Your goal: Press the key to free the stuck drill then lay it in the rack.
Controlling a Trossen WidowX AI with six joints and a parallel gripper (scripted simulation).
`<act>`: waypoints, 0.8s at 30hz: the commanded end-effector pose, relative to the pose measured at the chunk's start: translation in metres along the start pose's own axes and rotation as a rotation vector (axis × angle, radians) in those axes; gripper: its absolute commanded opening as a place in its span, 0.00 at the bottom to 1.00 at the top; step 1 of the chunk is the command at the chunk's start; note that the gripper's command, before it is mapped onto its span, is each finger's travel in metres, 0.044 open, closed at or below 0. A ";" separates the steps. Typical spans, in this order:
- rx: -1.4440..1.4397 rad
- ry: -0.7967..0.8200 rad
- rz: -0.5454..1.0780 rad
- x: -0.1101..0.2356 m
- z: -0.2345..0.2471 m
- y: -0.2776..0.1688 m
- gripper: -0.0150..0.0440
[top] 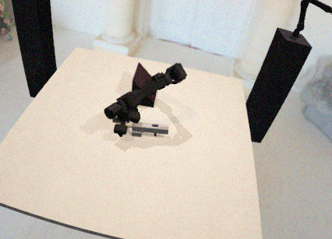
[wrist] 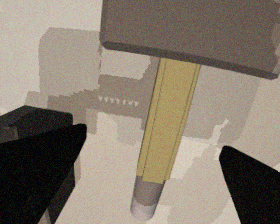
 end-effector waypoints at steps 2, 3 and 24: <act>0.000 0.000 0.000 0.000 0.000 0.000 0.87; 0.000 0.000 0.000 0.000 0.000 0.000 0.82; -0.005 0.001 -0.003 0.001 0.001 0.000 0.25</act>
Point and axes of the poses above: the point midway between the two fingers, 35 mm back from their tips, its own x axis back along the fingers, its own z axis across the jaws, y = z × x, the point moved 3 cm from there along x, back along the fingers, and after that the axes turned 9 degrees about -x, right-handed, at the moved point
